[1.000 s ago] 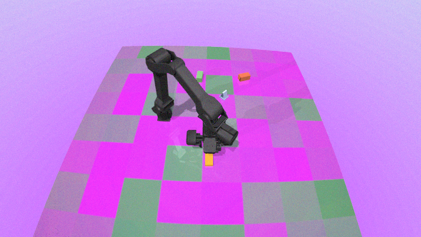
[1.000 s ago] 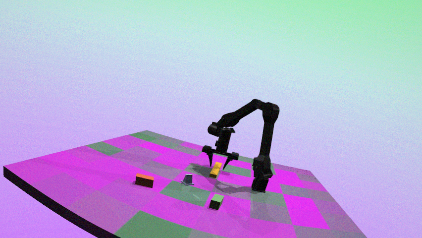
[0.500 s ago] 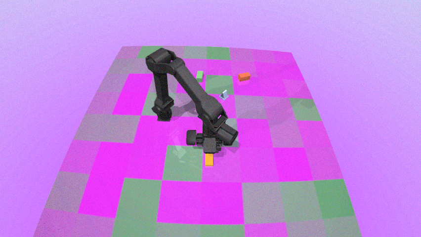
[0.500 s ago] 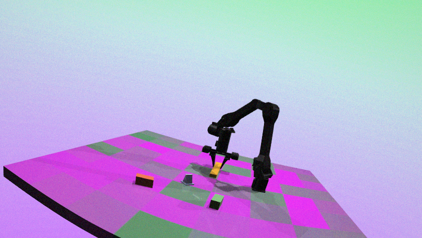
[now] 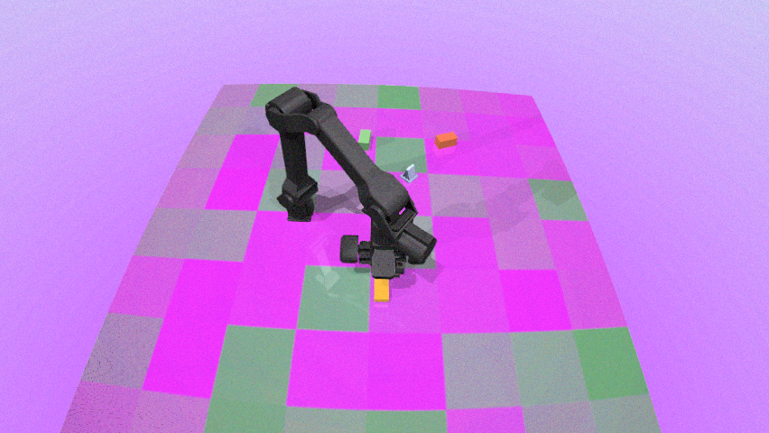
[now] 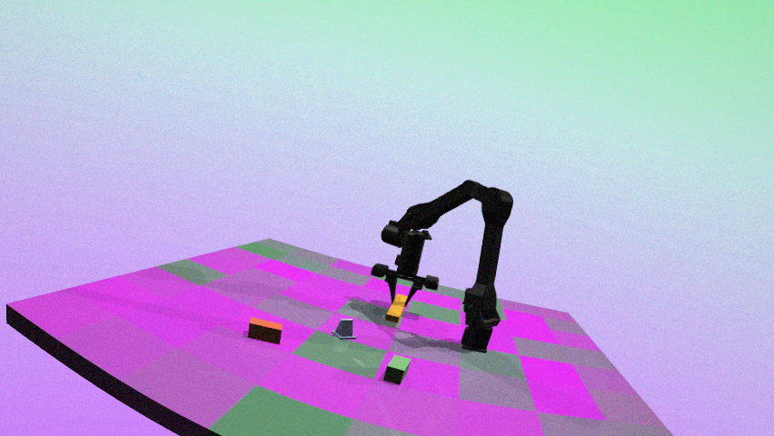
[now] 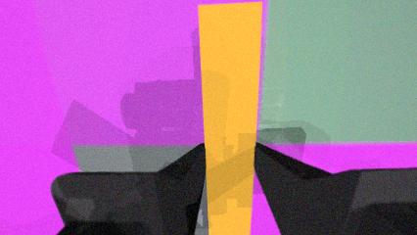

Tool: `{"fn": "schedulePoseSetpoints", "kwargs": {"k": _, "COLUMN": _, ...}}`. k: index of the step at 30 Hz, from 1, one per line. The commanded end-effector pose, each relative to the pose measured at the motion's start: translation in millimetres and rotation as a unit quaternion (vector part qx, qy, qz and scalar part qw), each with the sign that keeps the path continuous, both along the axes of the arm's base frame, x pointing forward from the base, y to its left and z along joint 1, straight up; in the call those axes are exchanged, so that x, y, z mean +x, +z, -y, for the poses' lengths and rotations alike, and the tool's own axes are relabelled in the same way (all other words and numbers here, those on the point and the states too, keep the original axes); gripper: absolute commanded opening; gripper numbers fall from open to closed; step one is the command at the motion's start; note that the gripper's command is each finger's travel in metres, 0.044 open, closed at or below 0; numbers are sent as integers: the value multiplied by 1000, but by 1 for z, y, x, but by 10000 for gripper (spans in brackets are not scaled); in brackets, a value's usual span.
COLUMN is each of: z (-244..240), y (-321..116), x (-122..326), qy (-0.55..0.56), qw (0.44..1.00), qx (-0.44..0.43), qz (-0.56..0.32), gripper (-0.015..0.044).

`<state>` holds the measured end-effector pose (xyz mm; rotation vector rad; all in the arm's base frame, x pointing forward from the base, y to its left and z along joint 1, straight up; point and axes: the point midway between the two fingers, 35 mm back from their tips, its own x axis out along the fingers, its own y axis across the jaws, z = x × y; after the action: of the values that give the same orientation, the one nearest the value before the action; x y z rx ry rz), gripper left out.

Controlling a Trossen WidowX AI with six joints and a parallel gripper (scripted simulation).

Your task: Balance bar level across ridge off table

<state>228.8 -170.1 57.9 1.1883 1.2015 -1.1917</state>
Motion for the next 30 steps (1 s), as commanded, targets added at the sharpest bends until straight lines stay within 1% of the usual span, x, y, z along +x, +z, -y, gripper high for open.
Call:
{"fn": "schedulePoseSetpoints", "kwargs": {"k": 1, "z": 2, "y": 14, "x": 3, "qy": -1, "qw": 1000, "qx": -3, "qz": 5, "gripper": 0}}
{"fn": "schedulePoseSetpoints", "kwargs": {"k": 26, "z": -1, "y": 77, "x": -1, "qy": -3, "qw": 1000, "qx": -2, "qz": 6, "gripper": 0}}
{"fn": "schedulePoseSetpoints", "kwargs": {"k": 30, "z": -2, "y": 81, "x": -1, "qy": -2, "qw": 1000, "qx": -2, "qz": 6, "gripper": 0}}
